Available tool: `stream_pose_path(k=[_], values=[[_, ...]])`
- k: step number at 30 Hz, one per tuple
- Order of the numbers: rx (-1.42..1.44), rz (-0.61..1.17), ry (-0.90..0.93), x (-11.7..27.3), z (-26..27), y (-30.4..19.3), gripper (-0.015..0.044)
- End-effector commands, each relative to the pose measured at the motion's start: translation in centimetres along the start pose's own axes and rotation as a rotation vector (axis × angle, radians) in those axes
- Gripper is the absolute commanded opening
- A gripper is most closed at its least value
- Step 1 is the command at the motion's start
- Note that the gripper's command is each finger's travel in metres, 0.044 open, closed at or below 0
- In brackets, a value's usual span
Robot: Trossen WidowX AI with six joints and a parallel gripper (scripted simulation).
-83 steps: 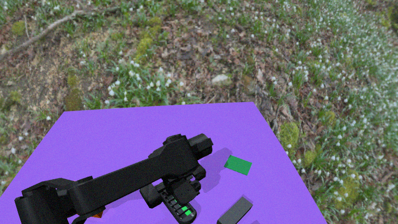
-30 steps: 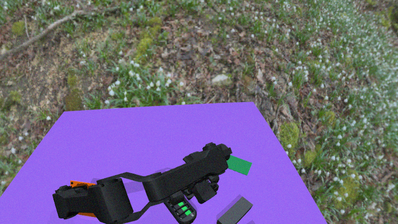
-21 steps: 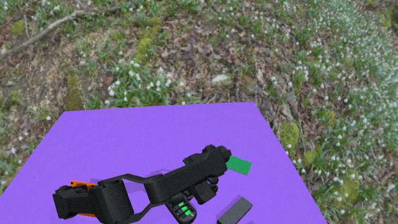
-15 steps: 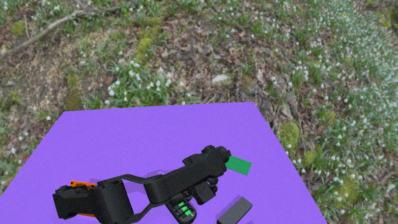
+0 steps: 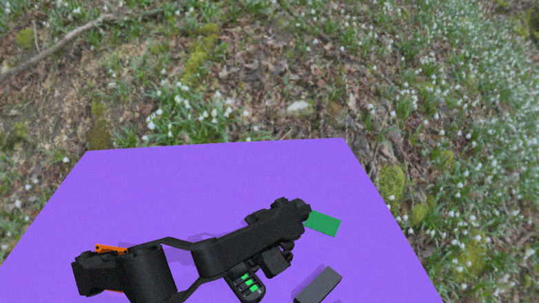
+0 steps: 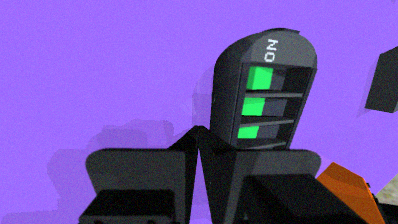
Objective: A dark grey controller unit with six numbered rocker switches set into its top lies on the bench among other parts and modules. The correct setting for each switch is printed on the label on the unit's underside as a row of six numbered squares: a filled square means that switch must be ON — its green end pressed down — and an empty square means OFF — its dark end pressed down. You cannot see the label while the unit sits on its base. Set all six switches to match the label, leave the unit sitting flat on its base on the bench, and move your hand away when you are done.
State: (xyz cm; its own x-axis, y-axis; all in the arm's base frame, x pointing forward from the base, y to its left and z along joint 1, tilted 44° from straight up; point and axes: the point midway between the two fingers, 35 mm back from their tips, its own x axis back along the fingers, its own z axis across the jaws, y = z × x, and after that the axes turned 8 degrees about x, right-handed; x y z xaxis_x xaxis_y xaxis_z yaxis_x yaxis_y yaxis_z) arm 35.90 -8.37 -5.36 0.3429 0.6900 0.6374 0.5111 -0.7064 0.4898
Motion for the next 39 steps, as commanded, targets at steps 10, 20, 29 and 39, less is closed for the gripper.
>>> stream_pose_path(k=[10,20,29,39], values=[[0.011,-0.001,-0.012,-0.5,-1.9,-0.2,0.0],[0.011,0.0,-0.009,4.5,-0.4,-0.1,0.0],[0.011,0.0,-0.01,4.5,-1.5,-0.2,0.0],[0.008,-0.004,-0.001,4.3,-2.1,-0.2,0.0]])
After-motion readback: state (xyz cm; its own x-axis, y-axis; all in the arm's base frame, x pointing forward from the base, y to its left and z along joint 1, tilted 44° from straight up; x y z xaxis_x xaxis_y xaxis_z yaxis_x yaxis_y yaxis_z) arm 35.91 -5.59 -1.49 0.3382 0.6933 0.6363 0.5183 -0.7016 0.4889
